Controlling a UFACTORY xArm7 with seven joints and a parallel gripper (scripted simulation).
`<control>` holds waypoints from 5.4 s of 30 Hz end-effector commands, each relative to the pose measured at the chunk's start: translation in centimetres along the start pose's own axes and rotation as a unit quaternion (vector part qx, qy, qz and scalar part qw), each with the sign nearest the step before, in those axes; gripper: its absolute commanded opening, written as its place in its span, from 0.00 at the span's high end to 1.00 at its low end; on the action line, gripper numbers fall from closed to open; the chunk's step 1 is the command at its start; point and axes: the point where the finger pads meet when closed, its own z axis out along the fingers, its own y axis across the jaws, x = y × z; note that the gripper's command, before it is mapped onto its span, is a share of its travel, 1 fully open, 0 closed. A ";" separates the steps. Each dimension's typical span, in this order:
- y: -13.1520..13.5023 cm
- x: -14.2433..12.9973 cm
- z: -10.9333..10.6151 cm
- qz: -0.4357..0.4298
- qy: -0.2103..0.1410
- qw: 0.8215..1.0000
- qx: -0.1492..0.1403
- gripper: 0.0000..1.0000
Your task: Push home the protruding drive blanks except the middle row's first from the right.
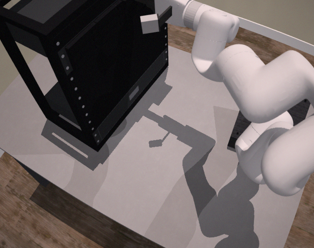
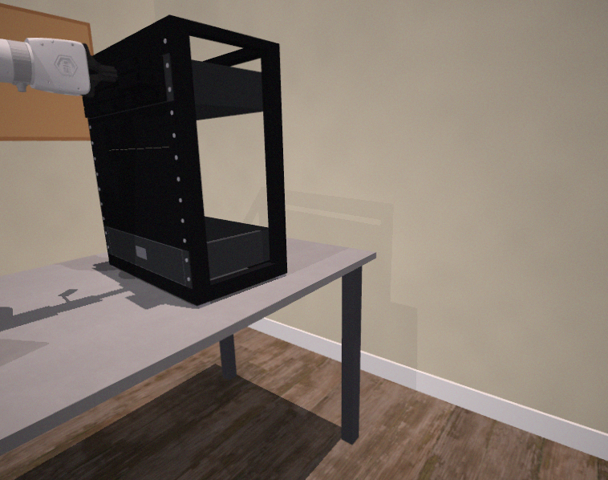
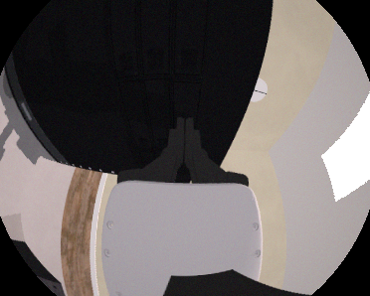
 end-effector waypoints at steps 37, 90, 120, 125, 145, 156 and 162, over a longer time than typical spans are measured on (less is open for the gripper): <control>0.2 0.0 0.8 0.000 0.000 1.000 -0.002 1.00; 0.0 0.3 -6.8 -0.001 0.000 1.000 -0.002 1.00; 0.2 -5.2 -8.8 0.000 0.000 1.000 -0.002 1.00; 0.3 -8.1 -8.9 0.000 0.000 1.000 -0.002 1.00; 0.5 -10.9 -8.3 0.000 0.000 1.000 -0.002 1.00; 0.5 -10.9 -3.8 0.000 0.000 1.000 -0.002 1.00; 0.5 -10.9 -3.7 0.000 0.000 1.000 -0.002 1.00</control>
